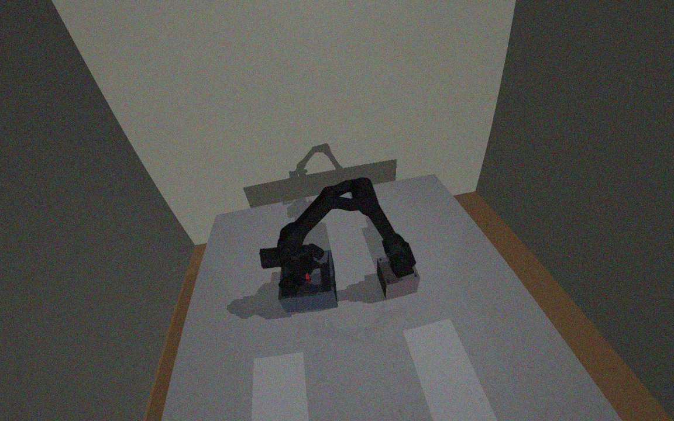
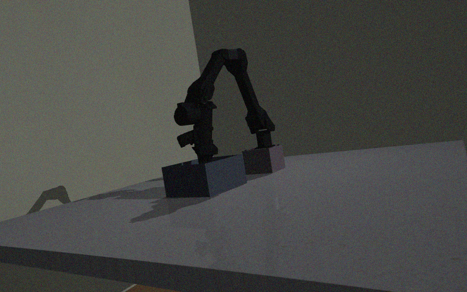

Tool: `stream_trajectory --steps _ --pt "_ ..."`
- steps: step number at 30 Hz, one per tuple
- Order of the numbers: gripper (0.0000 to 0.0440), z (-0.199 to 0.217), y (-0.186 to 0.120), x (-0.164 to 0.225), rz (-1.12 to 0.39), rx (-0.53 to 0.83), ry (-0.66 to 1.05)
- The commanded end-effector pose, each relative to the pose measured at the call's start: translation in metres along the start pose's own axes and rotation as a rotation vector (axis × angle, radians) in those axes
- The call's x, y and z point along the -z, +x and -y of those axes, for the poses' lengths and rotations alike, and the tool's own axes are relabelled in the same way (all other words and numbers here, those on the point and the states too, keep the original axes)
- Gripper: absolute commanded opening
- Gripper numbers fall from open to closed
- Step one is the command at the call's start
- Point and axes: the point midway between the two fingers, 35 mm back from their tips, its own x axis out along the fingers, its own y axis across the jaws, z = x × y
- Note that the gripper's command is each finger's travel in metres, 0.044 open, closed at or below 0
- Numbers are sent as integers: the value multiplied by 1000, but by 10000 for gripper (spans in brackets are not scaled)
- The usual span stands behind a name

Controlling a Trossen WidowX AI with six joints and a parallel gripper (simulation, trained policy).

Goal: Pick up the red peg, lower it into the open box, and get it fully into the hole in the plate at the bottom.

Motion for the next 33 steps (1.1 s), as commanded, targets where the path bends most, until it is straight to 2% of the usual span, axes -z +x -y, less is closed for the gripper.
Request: stream_trajectory --steps 1,13,22,33 --pt "165 -3 -1 -10 4 -27 -20" --pt "439 -31 -13 -45 -34 -125 -21" --pt "440 -66 -37 -74 -5 -259 -30" --pt "440 -67 -38 -75 -3 -263 -31"
